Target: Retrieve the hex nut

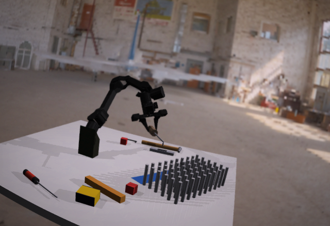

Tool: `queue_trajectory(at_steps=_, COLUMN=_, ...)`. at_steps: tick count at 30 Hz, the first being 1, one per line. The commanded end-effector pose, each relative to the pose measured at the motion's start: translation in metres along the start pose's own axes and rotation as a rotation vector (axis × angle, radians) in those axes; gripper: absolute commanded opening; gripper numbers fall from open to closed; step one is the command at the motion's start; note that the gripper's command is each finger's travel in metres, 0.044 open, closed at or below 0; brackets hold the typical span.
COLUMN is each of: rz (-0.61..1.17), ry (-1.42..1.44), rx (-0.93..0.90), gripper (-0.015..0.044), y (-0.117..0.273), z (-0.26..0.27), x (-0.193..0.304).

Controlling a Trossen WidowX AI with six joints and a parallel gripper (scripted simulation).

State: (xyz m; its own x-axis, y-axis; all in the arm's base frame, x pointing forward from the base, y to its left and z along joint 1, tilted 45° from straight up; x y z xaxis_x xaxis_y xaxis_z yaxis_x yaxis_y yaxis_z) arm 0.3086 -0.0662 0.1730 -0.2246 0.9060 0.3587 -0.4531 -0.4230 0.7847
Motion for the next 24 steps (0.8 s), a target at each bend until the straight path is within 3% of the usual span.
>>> queue_trajectory(at_steps=1, rz=0.052, ry=0.114, rx=-0.047, gripper=0.0, y=0.004, z=0.001, x=0.024)
queue_trajectory(at_steps=12, rz=0.203, ry=0.411, rx=-0.166, gripper=0.0, y=0.017, z=-0.006, x=0.089)
queue_trajectory(at_steps=19, rz=0.212, ry=0.43, rx=-0.173, gripper=0.0, y=0.015, z=-0.007, x=0.093)
queue_trajectory(at_steps=24, rz=0.209, ry=0.435, rx=-0.162, gripper=0.0, y=-0.008, z=-0.01, x=0.098)
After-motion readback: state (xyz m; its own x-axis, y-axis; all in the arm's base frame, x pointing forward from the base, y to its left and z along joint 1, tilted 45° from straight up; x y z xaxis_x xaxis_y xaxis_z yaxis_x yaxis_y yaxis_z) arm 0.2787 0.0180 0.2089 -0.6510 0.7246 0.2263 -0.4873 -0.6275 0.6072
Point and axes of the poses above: the point midway between the two fingers, 35 mm back from their tips, its own y axis back along the fingers, its own z axis across the jaws, x = y × z, the point moved 6 cm from there along y, back along the fingers, and after that the axes turned 10 degrees about -y, right-handed, at the moved point
